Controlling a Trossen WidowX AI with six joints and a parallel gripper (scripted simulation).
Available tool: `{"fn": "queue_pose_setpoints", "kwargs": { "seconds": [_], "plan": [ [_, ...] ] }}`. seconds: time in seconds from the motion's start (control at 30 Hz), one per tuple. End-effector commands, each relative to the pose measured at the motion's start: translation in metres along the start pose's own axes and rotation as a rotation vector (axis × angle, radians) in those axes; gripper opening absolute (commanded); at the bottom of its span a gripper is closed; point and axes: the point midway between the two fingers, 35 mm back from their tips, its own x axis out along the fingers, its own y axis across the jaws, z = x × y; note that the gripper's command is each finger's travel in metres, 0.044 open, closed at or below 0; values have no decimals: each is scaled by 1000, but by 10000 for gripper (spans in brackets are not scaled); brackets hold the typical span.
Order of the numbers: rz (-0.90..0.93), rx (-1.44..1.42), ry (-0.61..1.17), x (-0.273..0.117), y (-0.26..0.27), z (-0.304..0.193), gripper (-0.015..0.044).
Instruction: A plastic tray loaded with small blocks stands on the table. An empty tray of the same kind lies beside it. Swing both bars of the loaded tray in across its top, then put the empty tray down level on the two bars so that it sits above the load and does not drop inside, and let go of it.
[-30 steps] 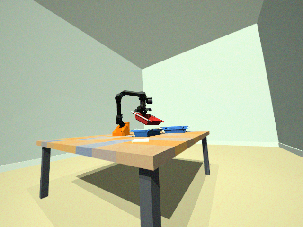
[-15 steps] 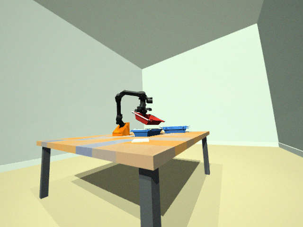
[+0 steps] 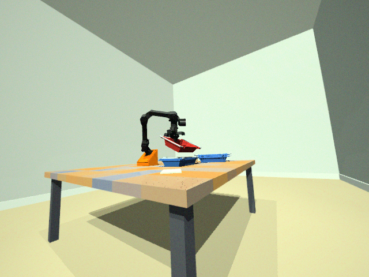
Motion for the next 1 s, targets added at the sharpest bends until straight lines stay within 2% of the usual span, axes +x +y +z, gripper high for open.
{"fn": "queue_pose_setpoints", "kwargs": {
  "seconds": [0.0,0.47,0.97],
  "plan": [
    [31,8,-2,-7,5,-1,0],
    [31,8,-2,-5,4,-1,0],
    [31,8,-2,18,5,-1,0]
  ]
}}
